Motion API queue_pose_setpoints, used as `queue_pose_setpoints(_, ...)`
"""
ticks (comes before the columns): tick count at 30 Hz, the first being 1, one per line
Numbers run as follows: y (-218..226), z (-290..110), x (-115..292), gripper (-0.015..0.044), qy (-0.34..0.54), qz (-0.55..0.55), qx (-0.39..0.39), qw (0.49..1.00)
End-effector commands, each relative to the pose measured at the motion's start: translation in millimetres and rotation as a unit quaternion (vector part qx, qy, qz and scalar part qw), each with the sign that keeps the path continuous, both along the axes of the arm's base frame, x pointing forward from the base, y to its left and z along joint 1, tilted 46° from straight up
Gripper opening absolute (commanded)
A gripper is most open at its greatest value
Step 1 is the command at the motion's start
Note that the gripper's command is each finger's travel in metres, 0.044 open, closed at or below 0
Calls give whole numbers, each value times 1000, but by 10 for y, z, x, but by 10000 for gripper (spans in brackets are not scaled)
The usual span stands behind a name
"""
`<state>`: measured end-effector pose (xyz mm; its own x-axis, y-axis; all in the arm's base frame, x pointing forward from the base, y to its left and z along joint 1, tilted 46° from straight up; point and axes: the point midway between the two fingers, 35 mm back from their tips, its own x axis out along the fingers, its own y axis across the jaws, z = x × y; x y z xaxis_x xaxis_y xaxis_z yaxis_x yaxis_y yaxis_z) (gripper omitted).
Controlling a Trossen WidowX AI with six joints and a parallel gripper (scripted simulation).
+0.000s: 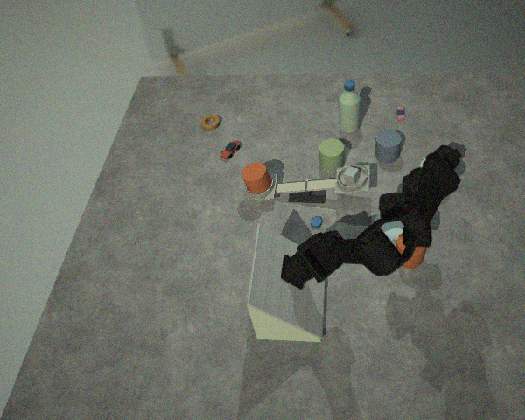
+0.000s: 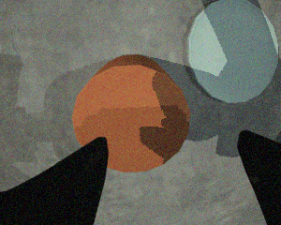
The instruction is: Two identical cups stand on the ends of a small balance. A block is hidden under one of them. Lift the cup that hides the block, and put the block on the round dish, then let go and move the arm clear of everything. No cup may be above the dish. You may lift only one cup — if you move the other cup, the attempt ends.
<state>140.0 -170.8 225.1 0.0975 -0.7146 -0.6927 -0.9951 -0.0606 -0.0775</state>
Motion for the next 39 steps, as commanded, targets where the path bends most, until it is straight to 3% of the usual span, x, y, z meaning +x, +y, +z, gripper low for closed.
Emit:
queue_pose_setpoints(1, 54, 4, 174, 260, -12, -5, 9, 1000)
queue_pose_setpoints(9, 367, -170, 810, 260, -57, -73, 45, 995)
queue_pose_setpoints(20, 1374, -682, 1668, 260, -140, -174, 24, 975)
queue_pose_setpoints(39, 1328, -843, 1713, 260, -147, -178, 20, 973)
